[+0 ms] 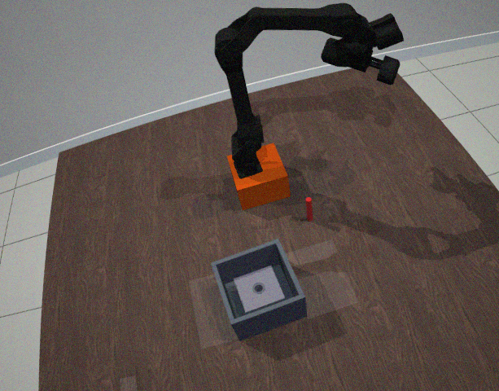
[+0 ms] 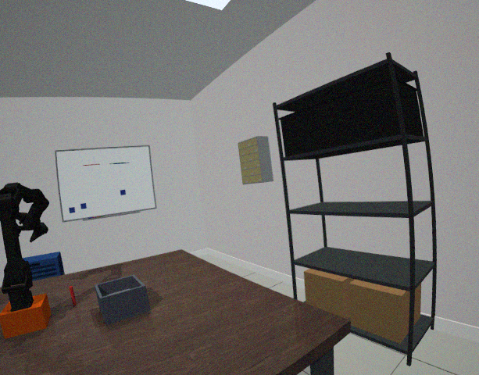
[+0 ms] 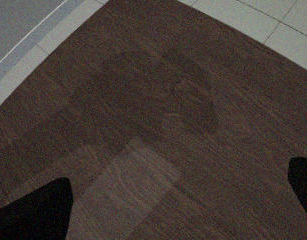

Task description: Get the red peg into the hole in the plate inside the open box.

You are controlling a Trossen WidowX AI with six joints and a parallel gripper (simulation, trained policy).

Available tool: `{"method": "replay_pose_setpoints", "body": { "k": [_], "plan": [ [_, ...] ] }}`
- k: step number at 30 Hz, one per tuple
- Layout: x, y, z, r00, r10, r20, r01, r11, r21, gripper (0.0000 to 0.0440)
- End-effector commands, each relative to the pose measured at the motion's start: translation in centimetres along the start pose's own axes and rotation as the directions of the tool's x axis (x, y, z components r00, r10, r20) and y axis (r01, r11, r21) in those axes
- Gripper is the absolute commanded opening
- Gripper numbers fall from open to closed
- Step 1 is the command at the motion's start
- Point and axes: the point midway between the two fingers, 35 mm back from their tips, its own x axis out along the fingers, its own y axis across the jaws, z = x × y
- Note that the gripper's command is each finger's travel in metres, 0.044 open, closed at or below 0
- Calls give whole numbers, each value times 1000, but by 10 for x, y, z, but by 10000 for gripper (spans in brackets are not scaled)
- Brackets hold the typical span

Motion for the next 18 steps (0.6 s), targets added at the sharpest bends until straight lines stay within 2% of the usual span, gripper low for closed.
{"method": "replay_pose_setpoints", "body": {
  "k": [1, 9, 18],
  "plan": [
    [-10, -7, -8, 999, -46, -14, 47, 995, 88, 440],
    [-34, -28, -32, 986, -159, -59, 169, 929, 330, 440],
    [-58, -44, -63, 958, -257, -127, 282, 769, 574, 440]
  ]
}}
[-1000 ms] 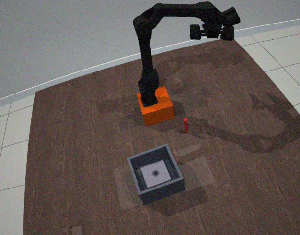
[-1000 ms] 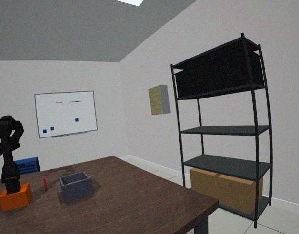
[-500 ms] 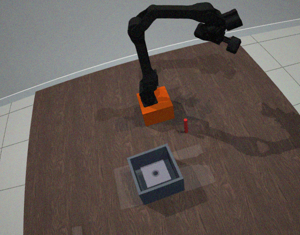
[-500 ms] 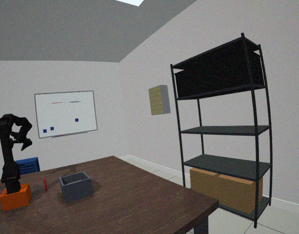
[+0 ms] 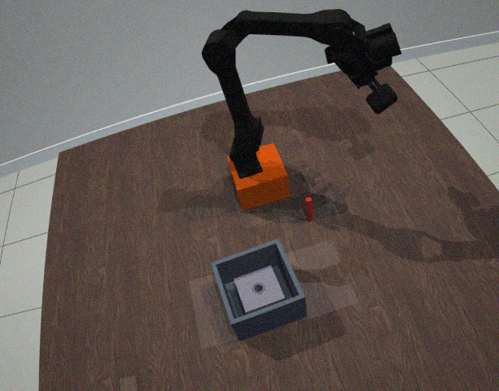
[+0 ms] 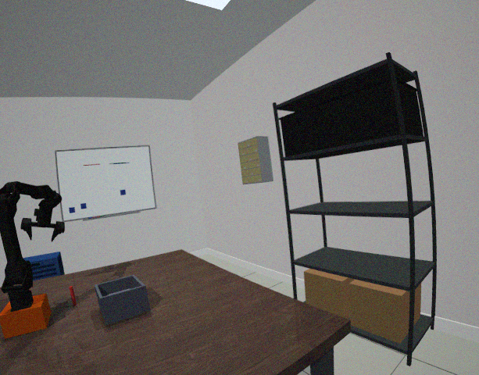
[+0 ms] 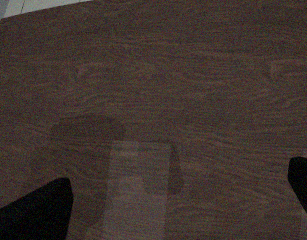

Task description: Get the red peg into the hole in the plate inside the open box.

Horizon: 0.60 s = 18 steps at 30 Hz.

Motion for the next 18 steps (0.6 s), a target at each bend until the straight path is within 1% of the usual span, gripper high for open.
{"method": "replay_pose_setpoints", "body": {
  "k": [1, 5, 9, 13, 18],
  "plan": [
    [-4, -10, -8, 999, -37, -10, 38, 995, 93, 440],
    [-10, -24, -19, 996, -84, -24, 87, 971, 222, 440],
    [-14, -36, -30, 991, -126, -44, 134, 929, 346, 440],
    [-18, -48, -43, 984, -164, -68, 177, 868, 464, 440],
    [-22, -61, -59, 973, -205, -104, 225, 769, 598, 440]
  ]
}}
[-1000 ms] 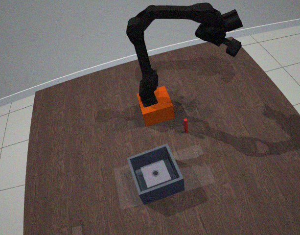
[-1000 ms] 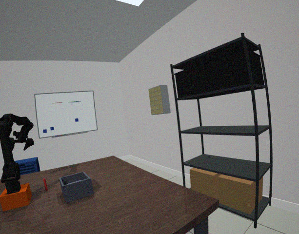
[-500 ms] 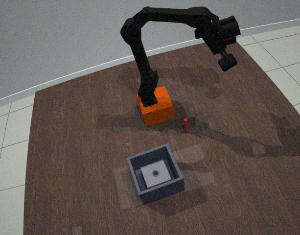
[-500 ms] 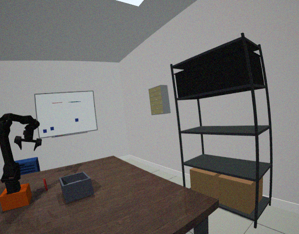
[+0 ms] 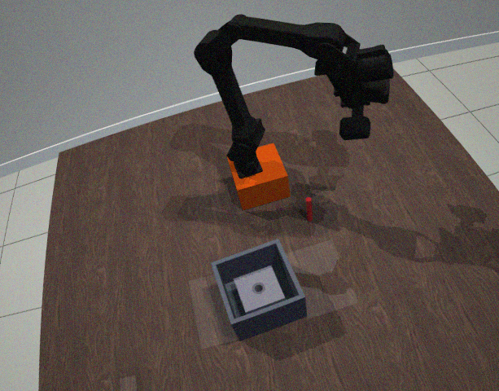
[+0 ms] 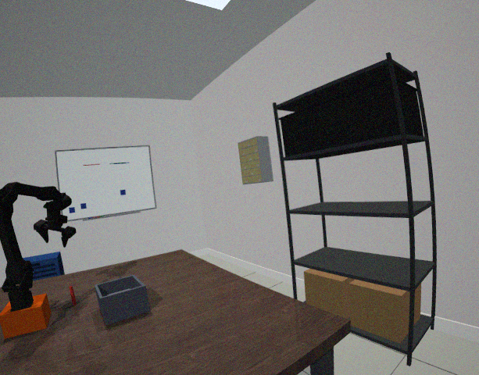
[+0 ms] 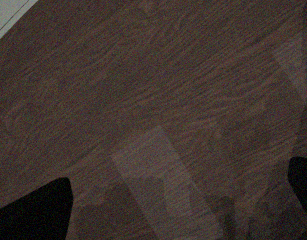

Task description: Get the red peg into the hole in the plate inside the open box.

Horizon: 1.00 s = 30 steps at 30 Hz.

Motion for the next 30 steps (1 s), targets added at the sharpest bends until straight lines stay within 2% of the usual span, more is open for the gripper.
{"method": "replay_pose_setpoints", "body": {
  "k": [1, 8, 15, 22, 30],
  "plan": [
    [0, -12, -6, 999, -33, -8, 34, 995, 95, 440],
    [1, -38, -19, 994, -103, -34, 108, 941, 320, 440],
    [2, -62, -35, 984, -164, -75, 179, 832, 525, 440],
    [5, -84, -53, 968, -215, -128, 242, 674, 698, 440],
    [10, -105, -78, 944, -259, -204, 304, 445, 843, 440]
  ]
}}
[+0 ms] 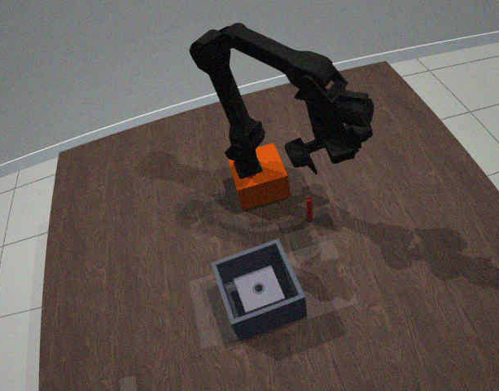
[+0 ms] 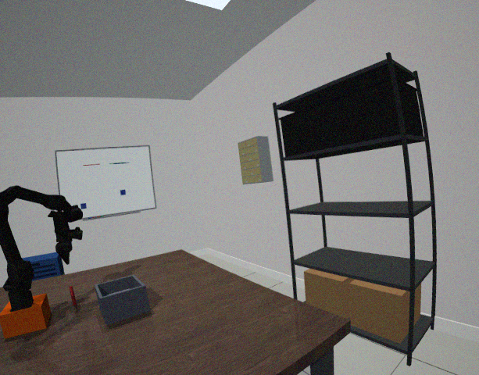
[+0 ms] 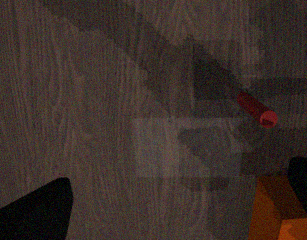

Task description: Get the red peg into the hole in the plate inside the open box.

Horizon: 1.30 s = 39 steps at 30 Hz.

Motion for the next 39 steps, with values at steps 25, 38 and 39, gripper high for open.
{"method": "replay_pose_setpoints", "body": {
  "k": [25, 38, 39],
  "plan": [
    [88, -72, -2, 972, -228, -48, 202, 723, 661, 433],
    [135, -79, -2, 975, -222, 9, 137, 635, 760, 392],
    [137, -80, -3, 975, -222, 6, 138, 628, 766, 370]
  ]
}}
